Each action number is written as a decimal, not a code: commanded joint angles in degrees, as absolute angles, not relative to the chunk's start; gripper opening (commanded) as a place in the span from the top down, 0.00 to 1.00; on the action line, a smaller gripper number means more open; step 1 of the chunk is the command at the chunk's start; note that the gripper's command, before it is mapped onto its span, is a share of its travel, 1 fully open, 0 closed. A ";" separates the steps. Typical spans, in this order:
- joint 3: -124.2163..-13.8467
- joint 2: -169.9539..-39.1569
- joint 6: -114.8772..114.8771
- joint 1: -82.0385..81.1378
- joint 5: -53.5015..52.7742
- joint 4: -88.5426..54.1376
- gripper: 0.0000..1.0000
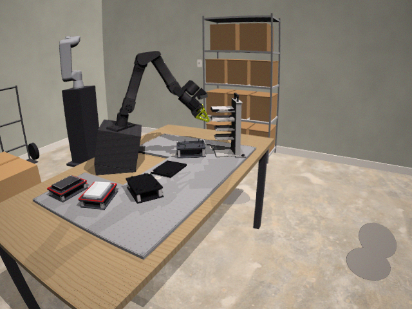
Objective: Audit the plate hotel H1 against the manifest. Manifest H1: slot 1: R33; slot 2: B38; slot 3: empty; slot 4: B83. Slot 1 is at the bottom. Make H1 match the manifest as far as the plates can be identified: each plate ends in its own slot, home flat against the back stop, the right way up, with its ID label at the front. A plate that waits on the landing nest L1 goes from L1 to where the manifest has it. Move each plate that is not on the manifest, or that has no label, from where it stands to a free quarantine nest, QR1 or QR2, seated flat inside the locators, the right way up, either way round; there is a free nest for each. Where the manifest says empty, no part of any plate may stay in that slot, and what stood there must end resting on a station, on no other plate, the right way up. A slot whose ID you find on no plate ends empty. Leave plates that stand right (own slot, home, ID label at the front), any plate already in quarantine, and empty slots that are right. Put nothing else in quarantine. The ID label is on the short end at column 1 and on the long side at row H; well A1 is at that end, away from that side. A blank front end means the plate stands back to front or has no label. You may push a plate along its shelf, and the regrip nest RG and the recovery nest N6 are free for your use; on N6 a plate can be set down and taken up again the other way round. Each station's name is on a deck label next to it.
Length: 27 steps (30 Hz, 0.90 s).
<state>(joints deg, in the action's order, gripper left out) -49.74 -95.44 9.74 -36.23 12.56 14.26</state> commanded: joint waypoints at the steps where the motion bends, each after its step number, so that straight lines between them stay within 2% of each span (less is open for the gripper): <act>1: -51.71 -96.29 9.49 -35.81 12.35 12.96 0.00; 27: -59.74 -101.39 8.64 -34.16 11.01 10.25 0.00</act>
<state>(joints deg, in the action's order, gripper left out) -57.58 -100.51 8.99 -34.83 11.40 11.57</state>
